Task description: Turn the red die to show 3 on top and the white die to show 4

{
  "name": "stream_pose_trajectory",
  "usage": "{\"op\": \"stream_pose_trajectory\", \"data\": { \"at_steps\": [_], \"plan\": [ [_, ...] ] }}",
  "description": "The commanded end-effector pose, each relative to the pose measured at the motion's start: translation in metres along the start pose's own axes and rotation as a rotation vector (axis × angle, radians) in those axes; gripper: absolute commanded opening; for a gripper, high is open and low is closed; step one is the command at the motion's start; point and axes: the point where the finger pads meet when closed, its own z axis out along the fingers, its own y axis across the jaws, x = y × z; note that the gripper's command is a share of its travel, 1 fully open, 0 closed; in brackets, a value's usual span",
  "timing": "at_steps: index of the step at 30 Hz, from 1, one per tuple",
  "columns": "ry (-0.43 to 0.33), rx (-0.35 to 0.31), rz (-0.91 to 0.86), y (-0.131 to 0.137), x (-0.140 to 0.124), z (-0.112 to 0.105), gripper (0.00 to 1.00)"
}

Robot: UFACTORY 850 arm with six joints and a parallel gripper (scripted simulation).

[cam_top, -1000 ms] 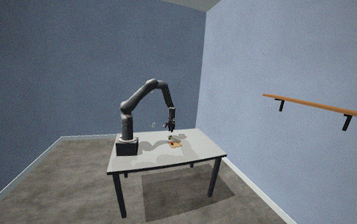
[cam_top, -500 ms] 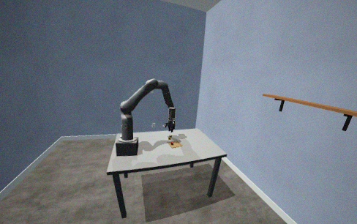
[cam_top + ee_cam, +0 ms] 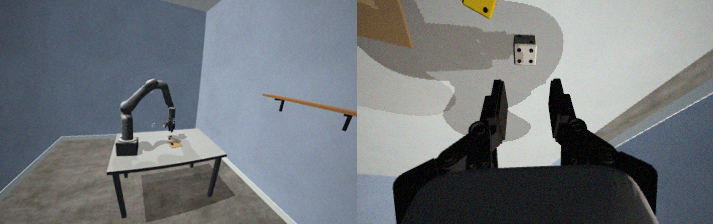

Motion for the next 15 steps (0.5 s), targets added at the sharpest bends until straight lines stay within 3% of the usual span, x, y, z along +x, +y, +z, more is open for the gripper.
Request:
{"op": "stream_pose_trajectory", "data": {
  "at_steps": [1, 15],
  "plan": [
    [-0.002, 0.000, 0.000, -0.0001, -0.0010, -0.0006, 0.42],
    [-0.003, -0.001, -0.001, -0.0002, -0.0008, 0.0069, 0.42]
  ]
}}
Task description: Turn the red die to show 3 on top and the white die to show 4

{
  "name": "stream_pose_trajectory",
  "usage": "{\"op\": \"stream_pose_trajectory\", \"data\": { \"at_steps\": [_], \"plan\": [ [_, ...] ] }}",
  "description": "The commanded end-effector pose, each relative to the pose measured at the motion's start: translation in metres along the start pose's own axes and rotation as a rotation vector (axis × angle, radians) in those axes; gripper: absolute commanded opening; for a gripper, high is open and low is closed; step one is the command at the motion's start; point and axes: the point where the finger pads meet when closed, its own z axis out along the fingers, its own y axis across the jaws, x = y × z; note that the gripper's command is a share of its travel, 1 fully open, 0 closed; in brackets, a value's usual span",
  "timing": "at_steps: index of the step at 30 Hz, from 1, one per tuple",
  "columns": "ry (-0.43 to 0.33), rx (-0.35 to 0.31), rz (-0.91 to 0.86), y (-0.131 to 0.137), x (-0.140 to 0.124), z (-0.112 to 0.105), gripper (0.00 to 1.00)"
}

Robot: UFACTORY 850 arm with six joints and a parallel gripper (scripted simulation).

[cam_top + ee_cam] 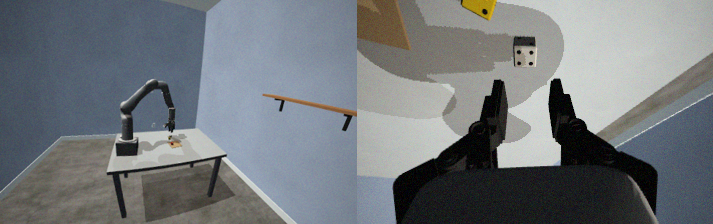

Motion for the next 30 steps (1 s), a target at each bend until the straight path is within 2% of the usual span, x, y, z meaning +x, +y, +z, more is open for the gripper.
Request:
{"op": "stream_pose_trajectory", "data": {
  "at_steps": [1, 30],
  "plan": [
    [-0.002, 0.000, 0.000, 0.000, -0.001, 0.004, 0.42],
    [-0.002, 0.000, 0.000, -0.001, 0.000, 0.042, 0.42]
  ]
}}
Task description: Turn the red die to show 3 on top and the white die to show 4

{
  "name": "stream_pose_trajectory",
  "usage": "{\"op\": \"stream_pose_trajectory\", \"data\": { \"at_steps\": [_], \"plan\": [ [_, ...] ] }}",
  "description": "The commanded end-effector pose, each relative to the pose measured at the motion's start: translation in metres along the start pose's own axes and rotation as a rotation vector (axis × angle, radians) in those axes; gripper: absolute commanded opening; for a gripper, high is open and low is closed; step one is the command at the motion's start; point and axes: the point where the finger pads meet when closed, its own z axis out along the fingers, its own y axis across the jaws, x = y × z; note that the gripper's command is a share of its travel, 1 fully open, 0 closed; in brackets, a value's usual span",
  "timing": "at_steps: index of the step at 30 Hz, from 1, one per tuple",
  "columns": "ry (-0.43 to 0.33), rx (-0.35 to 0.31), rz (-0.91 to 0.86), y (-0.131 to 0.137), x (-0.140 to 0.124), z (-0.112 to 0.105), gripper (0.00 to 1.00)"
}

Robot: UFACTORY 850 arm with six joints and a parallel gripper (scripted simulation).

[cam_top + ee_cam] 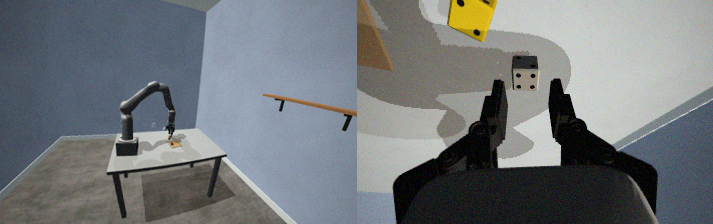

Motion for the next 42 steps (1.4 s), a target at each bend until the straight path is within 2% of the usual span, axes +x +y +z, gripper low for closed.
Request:
{"op": "stream_pose_trajectory", "data": {
  "at_steps": [1, 42],
  "plan": [
    [-0.002, 0.000, 0.000, -0.0002, -0.0010, 0.0040, 0.42],
    [-0.002, 0.000, 0.000, -0.0002, -0.0008, 0.0091, 0.42]
  ]
}}
